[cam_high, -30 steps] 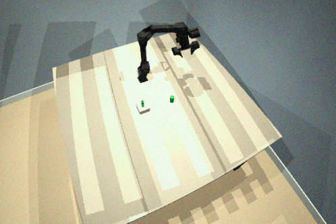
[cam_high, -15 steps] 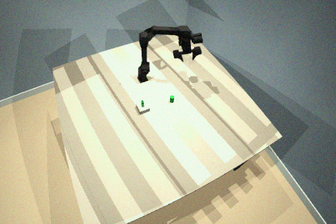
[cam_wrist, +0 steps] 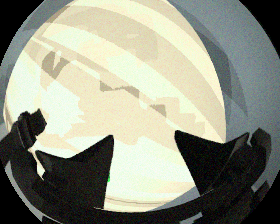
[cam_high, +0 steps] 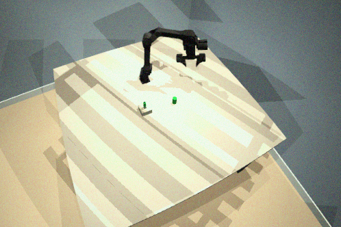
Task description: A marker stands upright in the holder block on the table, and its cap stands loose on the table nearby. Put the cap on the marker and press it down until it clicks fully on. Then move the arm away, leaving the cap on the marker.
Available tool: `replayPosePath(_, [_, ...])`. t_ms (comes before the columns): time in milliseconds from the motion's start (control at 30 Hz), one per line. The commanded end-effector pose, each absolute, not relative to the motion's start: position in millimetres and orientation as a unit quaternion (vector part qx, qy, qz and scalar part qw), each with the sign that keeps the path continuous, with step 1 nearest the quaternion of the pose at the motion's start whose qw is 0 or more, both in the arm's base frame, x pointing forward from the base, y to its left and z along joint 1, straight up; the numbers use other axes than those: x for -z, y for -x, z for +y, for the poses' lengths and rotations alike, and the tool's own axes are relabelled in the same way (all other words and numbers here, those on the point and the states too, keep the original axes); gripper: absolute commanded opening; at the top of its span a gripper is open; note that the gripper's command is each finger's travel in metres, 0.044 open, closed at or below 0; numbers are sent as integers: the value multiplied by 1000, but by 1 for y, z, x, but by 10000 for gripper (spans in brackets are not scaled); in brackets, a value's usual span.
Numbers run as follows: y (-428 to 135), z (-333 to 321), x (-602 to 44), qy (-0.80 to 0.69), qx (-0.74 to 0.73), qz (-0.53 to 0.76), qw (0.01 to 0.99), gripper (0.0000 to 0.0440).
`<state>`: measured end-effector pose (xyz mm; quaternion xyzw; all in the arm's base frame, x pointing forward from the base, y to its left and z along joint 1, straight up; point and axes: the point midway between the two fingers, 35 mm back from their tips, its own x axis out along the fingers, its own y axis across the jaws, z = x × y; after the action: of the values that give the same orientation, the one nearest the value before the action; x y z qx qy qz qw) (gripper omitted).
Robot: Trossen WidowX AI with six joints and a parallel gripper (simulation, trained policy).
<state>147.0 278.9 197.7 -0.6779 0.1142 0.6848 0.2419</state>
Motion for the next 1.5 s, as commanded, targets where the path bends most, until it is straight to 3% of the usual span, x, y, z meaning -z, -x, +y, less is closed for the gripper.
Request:
replayPosePath(0, [-157,273,-196,674,-682,134,251,325])
replayPosePath(1467, [-253,180,-176,621,-646,314,315,317])
